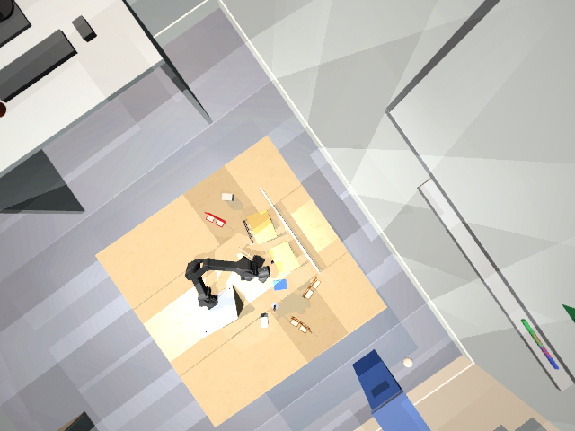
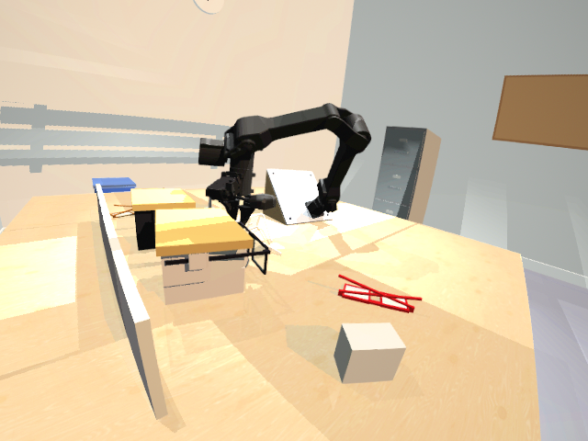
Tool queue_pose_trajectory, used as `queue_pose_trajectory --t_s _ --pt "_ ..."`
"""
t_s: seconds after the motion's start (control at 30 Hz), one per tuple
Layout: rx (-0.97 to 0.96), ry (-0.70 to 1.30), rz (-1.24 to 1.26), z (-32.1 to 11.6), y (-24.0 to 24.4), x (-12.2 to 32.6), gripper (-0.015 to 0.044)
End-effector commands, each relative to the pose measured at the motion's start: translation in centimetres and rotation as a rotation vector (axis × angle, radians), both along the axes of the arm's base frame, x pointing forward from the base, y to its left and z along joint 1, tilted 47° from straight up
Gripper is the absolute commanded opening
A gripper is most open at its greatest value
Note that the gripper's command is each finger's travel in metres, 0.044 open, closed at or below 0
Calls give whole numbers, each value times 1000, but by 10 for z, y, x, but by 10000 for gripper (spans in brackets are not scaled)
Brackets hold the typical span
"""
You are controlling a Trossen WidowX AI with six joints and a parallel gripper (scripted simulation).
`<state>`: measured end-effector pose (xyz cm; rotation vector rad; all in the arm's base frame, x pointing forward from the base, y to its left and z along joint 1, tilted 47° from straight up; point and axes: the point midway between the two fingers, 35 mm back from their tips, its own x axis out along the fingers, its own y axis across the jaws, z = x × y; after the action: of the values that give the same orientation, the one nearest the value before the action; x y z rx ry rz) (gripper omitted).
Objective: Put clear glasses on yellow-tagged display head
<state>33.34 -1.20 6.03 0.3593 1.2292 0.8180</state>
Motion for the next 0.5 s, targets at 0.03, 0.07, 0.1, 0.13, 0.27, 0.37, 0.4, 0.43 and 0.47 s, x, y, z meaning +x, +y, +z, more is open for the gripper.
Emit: queue_pose_trajectory --t_s 0.03,0.07,0.1,0.13,0.27,0.37,0.4,0.43,0.47 --pt "6 7 -4 0 3 -2 120" --pt "6 7 -4 0 3 -2 120" --pt "6 7 -4 1 4 -2 120" --pt "6 7 -4 1 4 -3 120" --pt "1 2 0 1 2 -1 80" --pt "1 2 0 1 2 -1 60" --pt "1 2 0 1 2 -1 54" --pt "1 2 0 1 2 -1 47" --pt "1 2 0 1 2 -1 40"
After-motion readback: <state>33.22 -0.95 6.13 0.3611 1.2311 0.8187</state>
